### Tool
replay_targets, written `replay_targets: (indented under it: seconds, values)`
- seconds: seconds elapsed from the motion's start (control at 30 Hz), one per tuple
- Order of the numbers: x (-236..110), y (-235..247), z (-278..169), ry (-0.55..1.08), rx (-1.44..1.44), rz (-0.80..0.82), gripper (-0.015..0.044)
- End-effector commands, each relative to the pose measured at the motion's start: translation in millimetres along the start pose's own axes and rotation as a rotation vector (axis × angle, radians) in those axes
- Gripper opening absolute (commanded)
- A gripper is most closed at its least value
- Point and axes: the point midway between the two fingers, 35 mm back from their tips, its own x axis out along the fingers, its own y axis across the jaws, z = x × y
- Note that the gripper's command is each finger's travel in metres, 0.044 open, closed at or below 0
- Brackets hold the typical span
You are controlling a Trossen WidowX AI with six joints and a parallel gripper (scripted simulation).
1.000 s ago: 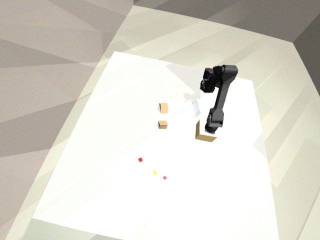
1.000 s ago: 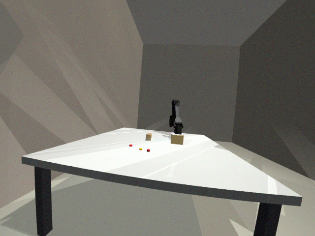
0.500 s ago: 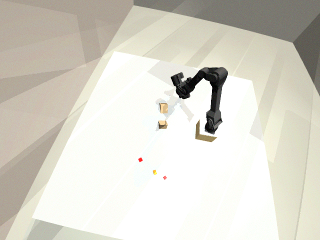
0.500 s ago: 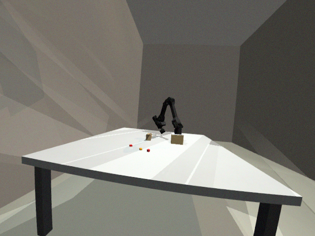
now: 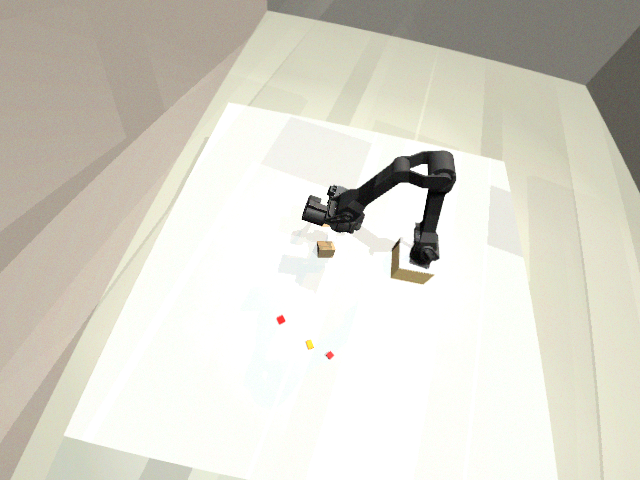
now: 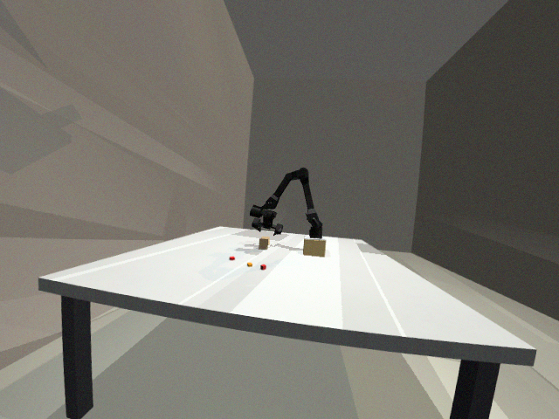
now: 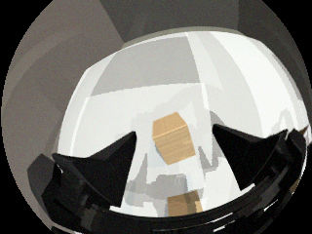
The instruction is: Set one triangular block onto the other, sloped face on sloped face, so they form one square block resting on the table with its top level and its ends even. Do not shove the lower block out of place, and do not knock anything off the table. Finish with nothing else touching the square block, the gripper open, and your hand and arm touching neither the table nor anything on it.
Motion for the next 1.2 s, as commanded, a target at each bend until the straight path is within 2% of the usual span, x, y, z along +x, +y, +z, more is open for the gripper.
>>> replay_targets:
  seconds: [0.0,0.07,0.23,0.7,1.17]
  values:
    - [-44,-1,-27,0.038,-0.218,0.046,0.0440]
    - [-59,-5,-35,0.045,-0.296,0.062,0.0440]
    - [-60,-5,-36,0.046,-0.306,0.064,0.0440]
    - [42,-1,-34,0.041,-0.307,0.064,0.0440]
    - [47,-2,-32,0.038,-0.307,0.065,0.0440]
